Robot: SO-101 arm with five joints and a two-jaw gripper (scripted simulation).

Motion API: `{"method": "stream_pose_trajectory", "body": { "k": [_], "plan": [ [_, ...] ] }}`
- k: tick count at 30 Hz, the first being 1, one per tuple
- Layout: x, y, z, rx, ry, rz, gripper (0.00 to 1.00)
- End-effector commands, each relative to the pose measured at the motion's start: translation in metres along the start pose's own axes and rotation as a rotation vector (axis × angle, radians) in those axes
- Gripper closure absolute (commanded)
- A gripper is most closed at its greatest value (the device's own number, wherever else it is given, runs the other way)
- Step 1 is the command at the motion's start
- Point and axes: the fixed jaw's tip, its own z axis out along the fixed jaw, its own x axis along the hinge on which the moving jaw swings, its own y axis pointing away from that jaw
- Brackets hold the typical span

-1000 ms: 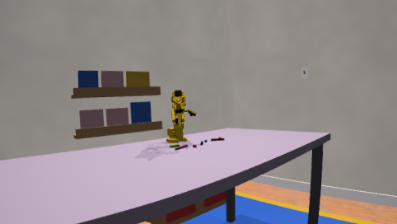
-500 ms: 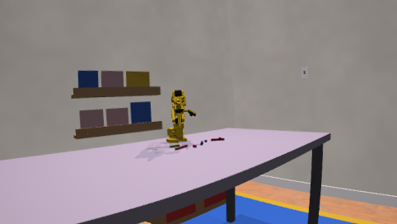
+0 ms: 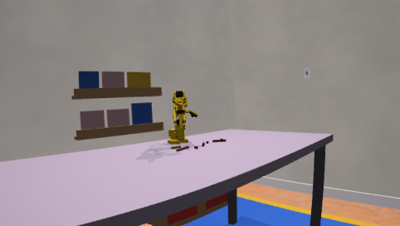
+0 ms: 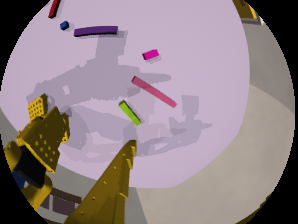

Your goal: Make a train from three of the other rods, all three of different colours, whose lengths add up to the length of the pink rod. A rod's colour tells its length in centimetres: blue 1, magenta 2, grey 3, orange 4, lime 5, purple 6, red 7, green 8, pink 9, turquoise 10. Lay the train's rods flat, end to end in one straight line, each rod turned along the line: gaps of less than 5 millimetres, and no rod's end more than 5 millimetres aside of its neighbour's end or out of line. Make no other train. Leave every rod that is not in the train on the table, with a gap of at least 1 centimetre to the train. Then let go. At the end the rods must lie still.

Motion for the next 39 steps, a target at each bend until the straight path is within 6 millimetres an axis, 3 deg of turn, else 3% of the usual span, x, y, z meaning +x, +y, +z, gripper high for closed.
{"method": "stream_pose_trajectory", "body": {
  "k": [1, 21, 39],
  "plan": [
    [0.000, -0.011, -0.012, 0.088, -0.004, 0.000, 0.00],
    [-0.001, -0.011, -0.012, 0.092, -0.006, -0.007, 0.00],
    [-0.024, -0.002, -0.019, 0.169, -0.066, -0.157, 0.00]
  ]
}}
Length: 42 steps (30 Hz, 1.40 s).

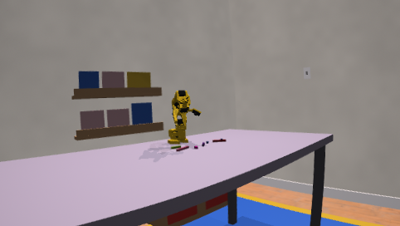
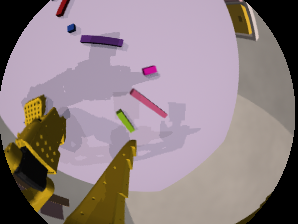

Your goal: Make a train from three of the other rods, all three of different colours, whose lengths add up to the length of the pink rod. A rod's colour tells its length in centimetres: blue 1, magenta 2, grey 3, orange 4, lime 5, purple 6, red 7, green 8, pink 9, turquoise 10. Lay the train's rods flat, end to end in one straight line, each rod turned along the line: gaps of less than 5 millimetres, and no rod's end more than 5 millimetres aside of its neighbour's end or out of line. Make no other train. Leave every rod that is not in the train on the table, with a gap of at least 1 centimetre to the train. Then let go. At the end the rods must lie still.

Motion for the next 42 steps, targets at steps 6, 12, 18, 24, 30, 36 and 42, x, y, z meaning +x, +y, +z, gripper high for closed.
{"method": "stream_pose_trajectory", "body": {
  "k": [6, 12, 18, 24, 30, 36, 42],
  "plan": [
    [-0.0095, -0.0053, -0.0117, 0.104, -0.031, -0.064, 0.00],
    [-0.0097, -0.0052, -0.0117, 0.104, -0.032, -0.066, 0.00],
    [-0.0097, -0.0052, -0.0117, 0.104, -0.032, -0.066, 0.00],
    [-0.0097, -0.0052, -0.0117, 0.104, -0.032, -0.066, 0.00],
    [-0.0114, -0.0025, -0.0087, 0.084, -0.036, -0.079, 0.00],
    [-0.0114, -0.0025, -0.0087, 0.084, -0.036, -0.079, 0.00],
    [-0.0114, -0.0025, -0.0087, 0.084, -0.036, -0.079, 0.00]
  ]
}}
